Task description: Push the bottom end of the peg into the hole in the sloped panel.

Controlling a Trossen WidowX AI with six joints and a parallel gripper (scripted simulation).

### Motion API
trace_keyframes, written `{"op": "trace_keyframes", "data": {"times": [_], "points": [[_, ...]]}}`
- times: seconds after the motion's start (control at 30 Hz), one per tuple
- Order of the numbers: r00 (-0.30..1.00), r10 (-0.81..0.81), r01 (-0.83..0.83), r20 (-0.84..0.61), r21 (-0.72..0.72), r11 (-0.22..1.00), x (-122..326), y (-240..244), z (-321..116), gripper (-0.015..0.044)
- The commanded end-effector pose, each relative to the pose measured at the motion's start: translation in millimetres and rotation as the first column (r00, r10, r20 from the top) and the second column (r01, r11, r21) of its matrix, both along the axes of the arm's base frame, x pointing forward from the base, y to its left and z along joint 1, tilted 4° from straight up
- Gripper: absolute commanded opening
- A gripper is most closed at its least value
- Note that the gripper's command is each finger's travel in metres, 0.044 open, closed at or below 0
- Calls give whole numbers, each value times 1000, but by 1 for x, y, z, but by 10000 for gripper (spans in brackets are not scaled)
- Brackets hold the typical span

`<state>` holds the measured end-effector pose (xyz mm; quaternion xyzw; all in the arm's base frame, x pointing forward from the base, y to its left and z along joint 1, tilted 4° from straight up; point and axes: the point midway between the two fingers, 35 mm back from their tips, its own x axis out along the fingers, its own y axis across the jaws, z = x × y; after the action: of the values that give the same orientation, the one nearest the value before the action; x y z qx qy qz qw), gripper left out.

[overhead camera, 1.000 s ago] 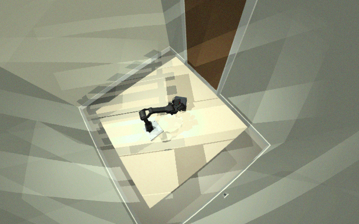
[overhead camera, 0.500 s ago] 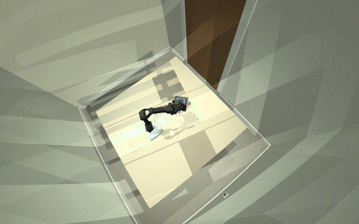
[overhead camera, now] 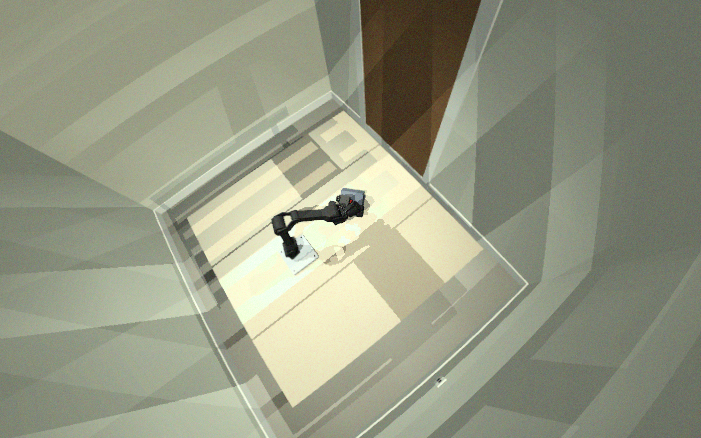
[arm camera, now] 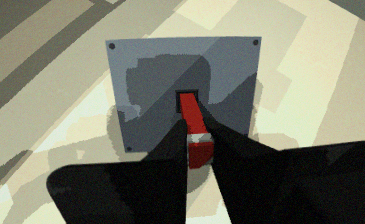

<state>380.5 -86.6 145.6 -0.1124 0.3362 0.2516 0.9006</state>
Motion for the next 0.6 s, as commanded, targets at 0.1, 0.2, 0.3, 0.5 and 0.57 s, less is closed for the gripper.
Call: {"op": "trace_keyframes", "data": {"times": [0.1,0.2,0.3,0.5,0.57], "points": [[1000,-4,4,-4,2,1000,2,0,-3,0],[1000,-4,4,-4,2,1000,2,1,-4,0],[1000,-4,4,-4,2,1000,3,1,-4,0],[1000,-4,4,-4,2,1000,6,2,-5,0],[1000,-4,4,-4,2,1000,6,2,-6,0]]}}
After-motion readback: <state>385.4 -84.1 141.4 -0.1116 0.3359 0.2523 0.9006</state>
